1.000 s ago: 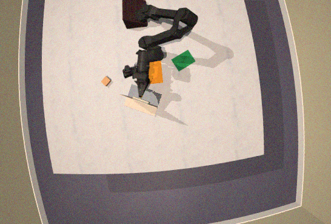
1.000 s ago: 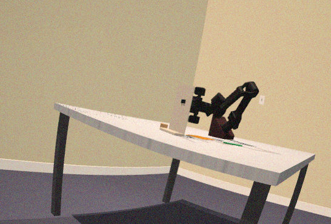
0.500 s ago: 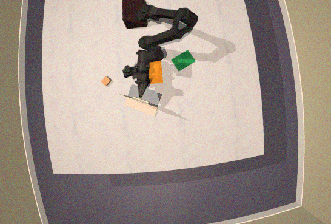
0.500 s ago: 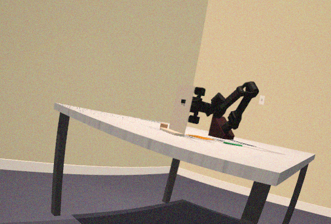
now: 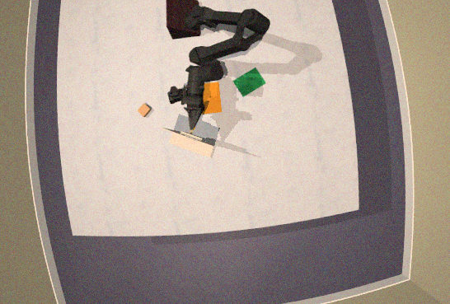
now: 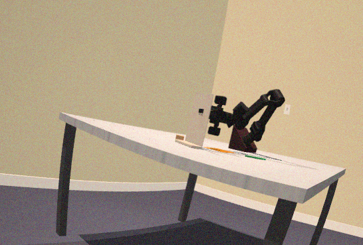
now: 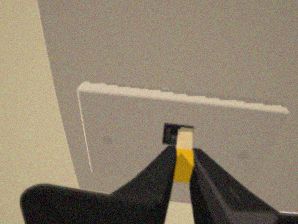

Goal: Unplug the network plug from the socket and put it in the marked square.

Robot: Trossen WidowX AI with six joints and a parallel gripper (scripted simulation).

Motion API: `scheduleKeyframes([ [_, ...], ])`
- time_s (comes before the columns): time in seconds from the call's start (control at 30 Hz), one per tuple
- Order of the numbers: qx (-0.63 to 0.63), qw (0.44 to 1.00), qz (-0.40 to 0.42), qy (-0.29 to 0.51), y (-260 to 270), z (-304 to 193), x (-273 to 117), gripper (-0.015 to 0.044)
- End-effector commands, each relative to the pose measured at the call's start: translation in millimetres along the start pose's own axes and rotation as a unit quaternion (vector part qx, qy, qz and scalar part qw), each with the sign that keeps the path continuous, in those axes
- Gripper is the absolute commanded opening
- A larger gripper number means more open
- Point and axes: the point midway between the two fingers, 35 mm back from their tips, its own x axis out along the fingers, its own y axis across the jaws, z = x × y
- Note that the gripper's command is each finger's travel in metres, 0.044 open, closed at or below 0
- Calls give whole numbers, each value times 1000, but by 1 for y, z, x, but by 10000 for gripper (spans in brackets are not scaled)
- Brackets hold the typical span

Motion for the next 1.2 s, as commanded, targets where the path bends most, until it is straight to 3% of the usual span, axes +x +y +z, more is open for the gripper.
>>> scheduleKeyframes([
  [0.0, 0, 1000, 0, 0, 0, -1, -3, 0],
  [1.17, 0, 1000, -1, -1, -1, -7, -23, 0],
])
